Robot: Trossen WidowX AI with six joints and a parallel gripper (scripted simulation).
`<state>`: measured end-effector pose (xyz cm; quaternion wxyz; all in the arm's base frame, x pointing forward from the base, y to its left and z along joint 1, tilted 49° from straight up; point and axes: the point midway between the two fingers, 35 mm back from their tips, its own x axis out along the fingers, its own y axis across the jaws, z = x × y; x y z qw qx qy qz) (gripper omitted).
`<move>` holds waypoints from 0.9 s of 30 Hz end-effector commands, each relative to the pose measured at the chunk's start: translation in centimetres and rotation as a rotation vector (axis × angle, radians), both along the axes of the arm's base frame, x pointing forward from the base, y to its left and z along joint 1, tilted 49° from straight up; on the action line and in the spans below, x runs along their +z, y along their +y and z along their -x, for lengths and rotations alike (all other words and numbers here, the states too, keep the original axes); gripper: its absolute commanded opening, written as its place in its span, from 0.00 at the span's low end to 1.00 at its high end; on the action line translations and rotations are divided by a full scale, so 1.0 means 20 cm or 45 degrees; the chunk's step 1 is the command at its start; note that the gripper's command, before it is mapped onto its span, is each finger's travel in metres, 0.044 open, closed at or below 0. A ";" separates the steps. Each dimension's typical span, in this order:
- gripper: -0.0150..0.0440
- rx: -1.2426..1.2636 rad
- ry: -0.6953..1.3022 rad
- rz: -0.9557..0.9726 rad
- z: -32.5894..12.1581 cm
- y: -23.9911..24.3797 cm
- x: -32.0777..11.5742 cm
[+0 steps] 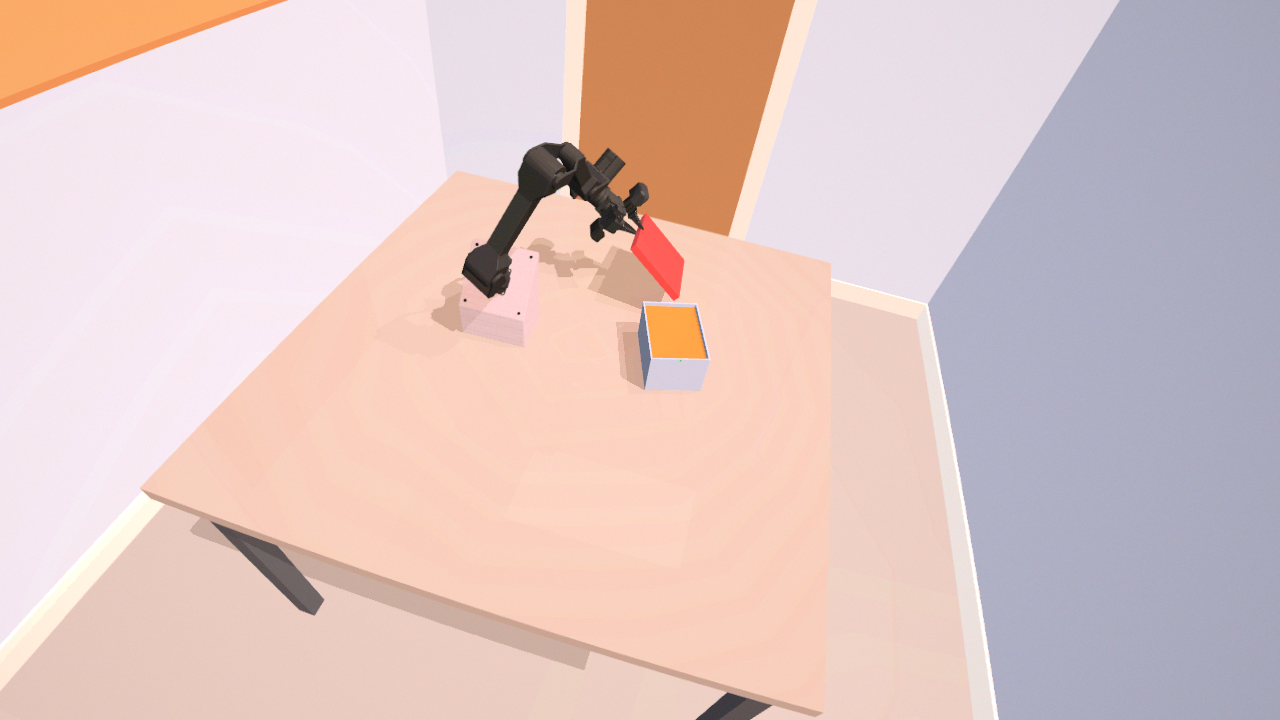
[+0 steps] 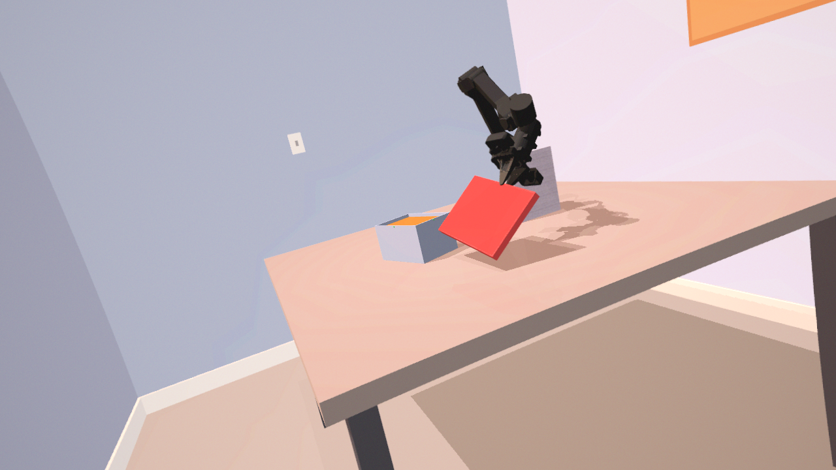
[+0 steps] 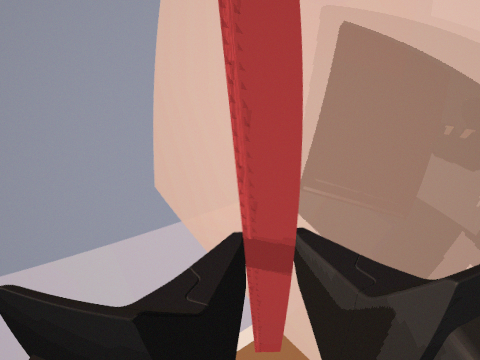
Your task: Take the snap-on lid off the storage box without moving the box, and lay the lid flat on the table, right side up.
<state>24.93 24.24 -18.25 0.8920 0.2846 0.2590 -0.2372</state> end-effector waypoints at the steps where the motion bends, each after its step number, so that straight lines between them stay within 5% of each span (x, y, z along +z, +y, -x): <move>1: 0.25 0.005 -0.005 0.002 0.00 -0.01 0.00; 27: 0.25 0.005 -0.006 0.003 -0.01 -0.09 -0.07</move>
